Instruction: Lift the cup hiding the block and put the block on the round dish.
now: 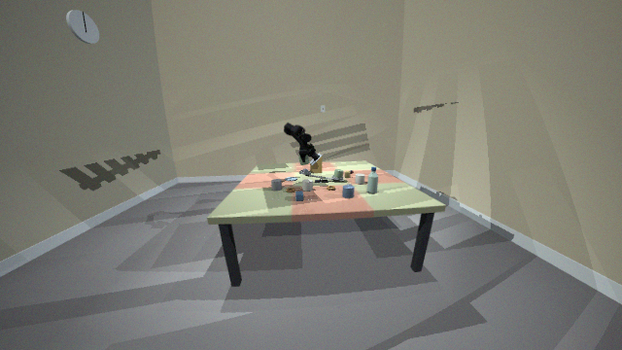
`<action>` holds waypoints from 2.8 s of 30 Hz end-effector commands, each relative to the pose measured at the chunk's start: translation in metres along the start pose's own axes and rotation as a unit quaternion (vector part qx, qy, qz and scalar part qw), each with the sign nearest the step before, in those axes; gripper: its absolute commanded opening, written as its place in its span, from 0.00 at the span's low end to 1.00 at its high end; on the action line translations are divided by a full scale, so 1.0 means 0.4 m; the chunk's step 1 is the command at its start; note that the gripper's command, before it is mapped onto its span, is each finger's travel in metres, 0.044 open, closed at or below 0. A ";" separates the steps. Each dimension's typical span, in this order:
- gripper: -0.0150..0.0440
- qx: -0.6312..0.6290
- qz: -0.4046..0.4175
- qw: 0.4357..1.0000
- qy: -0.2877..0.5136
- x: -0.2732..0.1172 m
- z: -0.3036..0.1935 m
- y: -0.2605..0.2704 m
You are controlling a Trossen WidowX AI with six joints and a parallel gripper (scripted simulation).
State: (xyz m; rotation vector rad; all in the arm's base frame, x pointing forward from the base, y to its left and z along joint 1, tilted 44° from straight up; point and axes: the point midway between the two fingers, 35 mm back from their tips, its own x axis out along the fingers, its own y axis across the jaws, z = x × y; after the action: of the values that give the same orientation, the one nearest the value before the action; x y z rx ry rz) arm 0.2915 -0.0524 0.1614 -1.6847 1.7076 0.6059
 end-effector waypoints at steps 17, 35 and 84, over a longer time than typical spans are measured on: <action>0.25 0.000 0.000 1.000 0.001 -0.016 -0.002 0.003; 0.25 0.000 0.000 1.000 0.001 -0.016 -0.002 0.003; 0.25 0.033 0.022 0.998 -0.041 0.070 -0.139 0.095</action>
State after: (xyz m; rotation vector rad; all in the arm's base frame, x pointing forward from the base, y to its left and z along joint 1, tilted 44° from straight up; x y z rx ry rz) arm 0.2543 -0.1037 0.1760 -1.5677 1.6958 0.6068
